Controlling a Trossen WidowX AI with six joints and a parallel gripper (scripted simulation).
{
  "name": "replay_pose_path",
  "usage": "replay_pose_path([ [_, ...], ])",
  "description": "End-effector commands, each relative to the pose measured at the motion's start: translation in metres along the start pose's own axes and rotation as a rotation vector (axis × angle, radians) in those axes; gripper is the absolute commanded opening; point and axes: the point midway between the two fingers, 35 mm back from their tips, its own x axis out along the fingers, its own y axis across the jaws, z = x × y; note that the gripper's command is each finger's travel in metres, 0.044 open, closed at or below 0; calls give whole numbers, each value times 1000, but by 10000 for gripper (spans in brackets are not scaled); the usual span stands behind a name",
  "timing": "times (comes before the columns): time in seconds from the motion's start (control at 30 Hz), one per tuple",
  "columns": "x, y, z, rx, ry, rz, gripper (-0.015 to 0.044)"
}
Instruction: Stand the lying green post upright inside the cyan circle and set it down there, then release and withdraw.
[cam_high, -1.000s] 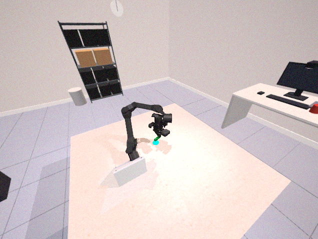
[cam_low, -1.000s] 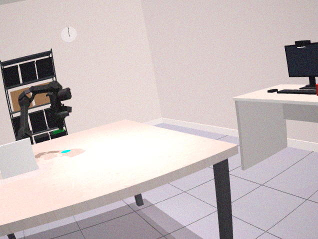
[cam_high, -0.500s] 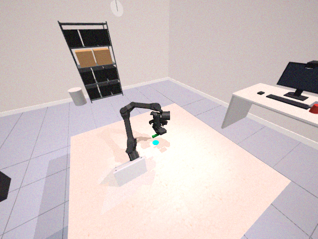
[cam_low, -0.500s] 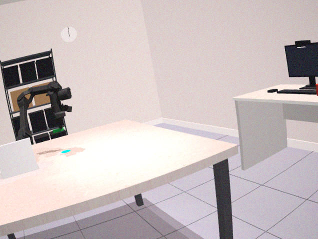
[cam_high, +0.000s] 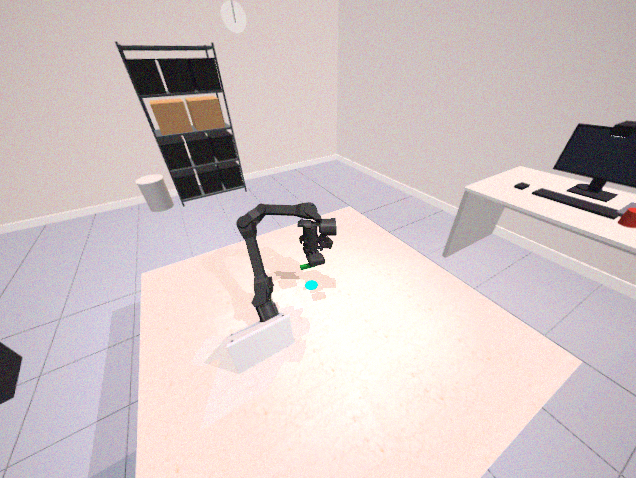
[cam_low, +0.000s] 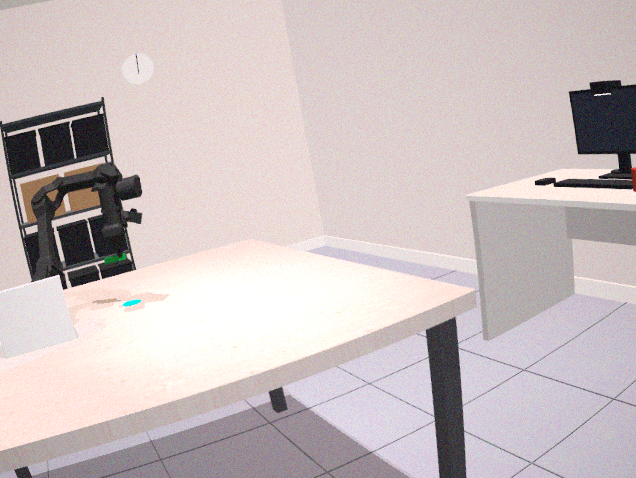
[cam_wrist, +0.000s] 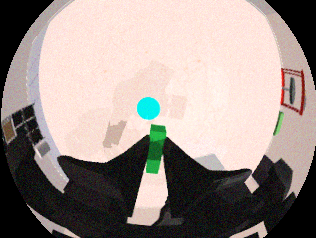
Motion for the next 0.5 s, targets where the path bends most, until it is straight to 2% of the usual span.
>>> replay_pose_path([
  [0.0,-1,9,-2,63,-2,6,23],
  [0.47,2,19,-8,153,0,-19,23],
])
